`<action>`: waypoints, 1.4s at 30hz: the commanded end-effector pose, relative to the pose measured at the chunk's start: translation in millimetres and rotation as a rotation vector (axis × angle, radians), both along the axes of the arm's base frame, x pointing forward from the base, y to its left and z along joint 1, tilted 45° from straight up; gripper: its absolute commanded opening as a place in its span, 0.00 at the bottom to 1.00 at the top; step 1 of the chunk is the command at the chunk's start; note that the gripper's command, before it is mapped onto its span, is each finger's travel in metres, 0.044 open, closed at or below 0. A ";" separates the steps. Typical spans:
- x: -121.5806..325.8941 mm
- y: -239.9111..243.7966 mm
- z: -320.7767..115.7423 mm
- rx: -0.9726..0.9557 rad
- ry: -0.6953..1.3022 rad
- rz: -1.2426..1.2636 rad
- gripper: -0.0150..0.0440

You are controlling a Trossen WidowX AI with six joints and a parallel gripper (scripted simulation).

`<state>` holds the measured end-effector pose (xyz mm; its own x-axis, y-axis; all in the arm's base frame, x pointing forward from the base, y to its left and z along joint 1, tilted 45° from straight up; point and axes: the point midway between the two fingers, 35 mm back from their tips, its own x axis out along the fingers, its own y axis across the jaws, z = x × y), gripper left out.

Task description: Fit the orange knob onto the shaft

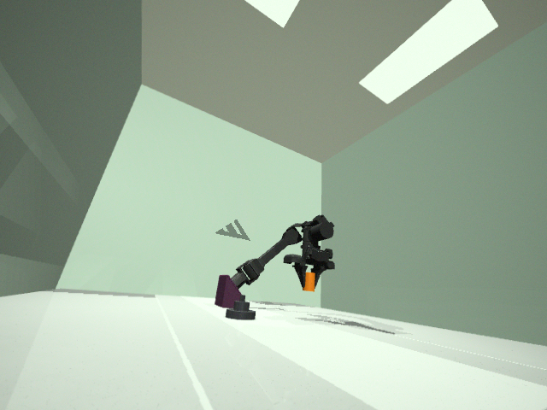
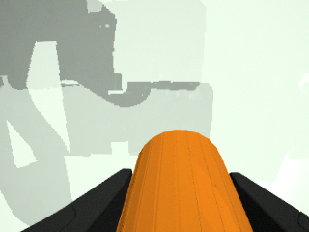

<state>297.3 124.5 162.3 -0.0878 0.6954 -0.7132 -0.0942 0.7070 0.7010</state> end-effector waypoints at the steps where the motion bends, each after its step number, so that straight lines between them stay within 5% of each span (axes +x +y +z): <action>1: 1.3 -18.4 16.5 0.000 -0.008 -0.002 0.25; 13: -0.6 -39.4 32.0 0.008 -0.005 -0.003 0.25; 42: 25.9 -86.4 -39.1 -0.012 -0.003 -0.005 0.25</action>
